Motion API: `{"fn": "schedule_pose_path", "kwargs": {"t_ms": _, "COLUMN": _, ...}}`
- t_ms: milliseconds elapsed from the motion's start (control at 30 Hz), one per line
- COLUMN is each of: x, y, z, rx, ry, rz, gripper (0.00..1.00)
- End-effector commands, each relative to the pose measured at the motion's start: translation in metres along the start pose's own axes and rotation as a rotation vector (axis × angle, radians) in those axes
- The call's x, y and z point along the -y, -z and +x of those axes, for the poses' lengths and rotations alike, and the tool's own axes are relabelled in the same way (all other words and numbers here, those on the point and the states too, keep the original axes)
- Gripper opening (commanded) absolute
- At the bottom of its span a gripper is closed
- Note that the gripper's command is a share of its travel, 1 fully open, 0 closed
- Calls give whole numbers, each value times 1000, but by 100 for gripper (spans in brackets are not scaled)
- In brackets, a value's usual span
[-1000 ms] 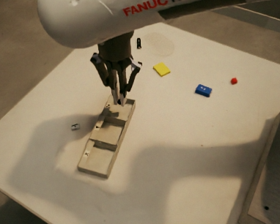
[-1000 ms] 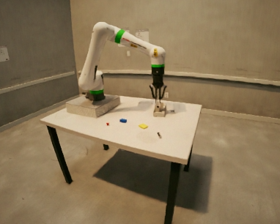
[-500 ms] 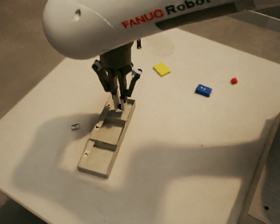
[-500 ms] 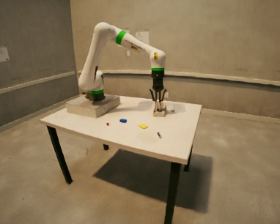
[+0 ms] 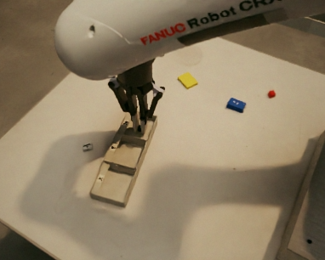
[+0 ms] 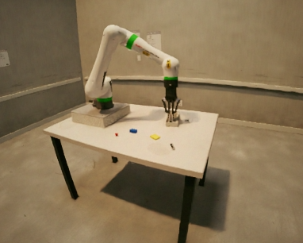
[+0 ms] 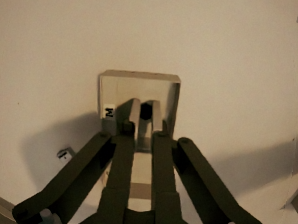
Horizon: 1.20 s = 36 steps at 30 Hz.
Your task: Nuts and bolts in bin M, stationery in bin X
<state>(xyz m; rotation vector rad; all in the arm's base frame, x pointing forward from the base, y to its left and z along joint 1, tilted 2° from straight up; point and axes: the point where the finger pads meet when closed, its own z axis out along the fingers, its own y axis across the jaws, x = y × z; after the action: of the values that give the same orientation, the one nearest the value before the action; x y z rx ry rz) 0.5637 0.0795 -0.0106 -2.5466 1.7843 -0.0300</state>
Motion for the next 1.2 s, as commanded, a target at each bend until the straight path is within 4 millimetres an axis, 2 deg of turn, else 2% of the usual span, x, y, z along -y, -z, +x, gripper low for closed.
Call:
{"fn": "schedule_pose_path", "kwargs": {"t_ms": 0, "x": 0, "y": 0, "z": 0, "rx": 0, "ry": 0, "rz": 0, "gripper": 16}}
{"fn": "schedule_pose_path", "kwargs": {"t_ms": 233, "x": 0, "y": 0, "z": 0, "rx": 0, "ry": 0, "rz": 0, "gripper": 16}}
{"fn": "schedule_pose_path", "kwargs": {"t_ms": 267, "x": 0, "y": 0, "z": 0, "rx": 0, "ry": 0, "rz": 0, "gripper": 27}}
{"fn": "schedule_pose_path", "kwargs": {"t_ms": 833, "x": 0, "y": 0, "z": 0, "rx": 0, "ry": 0, "rz": 0, "gripper": 27}}
{"fn": "schedule_pose_path", "kwargs": {"t_ms": 1167, "x": 0, "y": 14, "z": 0, "rx": 0, "ry": 0, "rz": 0, "gripper": 27}}
